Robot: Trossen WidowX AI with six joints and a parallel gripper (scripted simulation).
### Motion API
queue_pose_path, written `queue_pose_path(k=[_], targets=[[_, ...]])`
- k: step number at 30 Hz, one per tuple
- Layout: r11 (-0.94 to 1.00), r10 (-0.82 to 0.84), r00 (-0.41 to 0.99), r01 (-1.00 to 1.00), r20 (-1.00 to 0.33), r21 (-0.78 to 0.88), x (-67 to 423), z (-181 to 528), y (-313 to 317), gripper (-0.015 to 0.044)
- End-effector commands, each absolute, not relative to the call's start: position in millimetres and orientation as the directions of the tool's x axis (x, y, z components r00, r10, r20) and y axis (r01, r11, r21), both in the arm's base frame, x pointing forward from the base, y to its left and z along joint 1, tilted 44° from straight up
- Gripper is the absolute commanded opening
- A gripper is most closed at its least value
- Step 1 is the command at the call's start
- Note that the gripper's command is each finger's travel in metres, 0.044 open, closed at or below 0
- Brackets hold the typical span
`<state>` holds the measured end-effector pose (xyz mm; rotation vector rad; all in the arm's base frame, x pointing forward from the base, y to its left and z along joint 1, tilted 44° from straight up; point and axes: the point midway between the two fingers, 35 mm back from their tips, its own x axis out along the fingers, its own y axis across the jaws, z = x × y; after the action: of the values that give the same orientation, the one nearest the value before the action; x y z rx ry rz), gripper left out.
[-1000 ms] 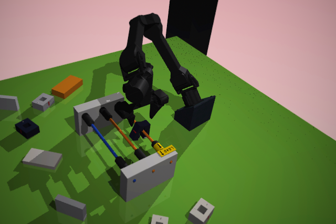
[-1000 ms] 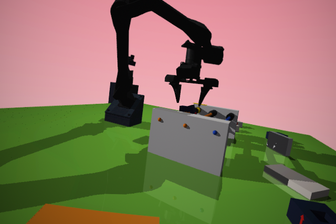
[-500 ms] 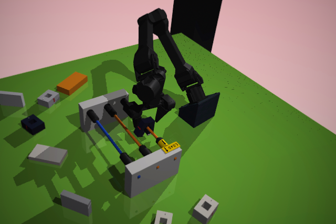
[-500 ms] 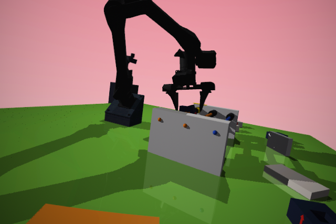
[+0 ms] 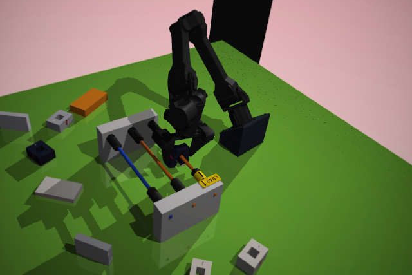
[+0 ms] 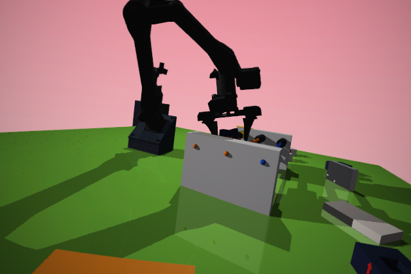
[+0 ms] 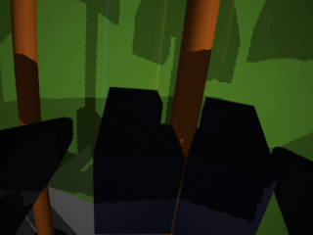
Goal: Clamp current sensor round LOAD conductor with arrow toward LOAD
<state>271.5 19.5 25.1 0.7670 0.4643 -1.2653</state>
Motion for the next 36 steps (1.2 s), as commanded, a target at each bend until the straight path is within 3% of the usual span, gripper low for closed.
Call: queue_pose_path(k=[1,11,13,36], targets=[[0.110,-0.675,0.258,0.962,-0.691,0.251,271.4,20.1,13.3,0.0440],[0.111,-0.676,0.259,0.961,-0.690,0.252,273.3,14.3,6.9,0.0440],[0.108,-0.670,0.266,0.958,-0.693,0.264,275.1,17.5,9.4,0.0387],[0.108,-0.670,0.266,0.958,-0.693,0.264,275.1,17.5,9.4,0.0234]])
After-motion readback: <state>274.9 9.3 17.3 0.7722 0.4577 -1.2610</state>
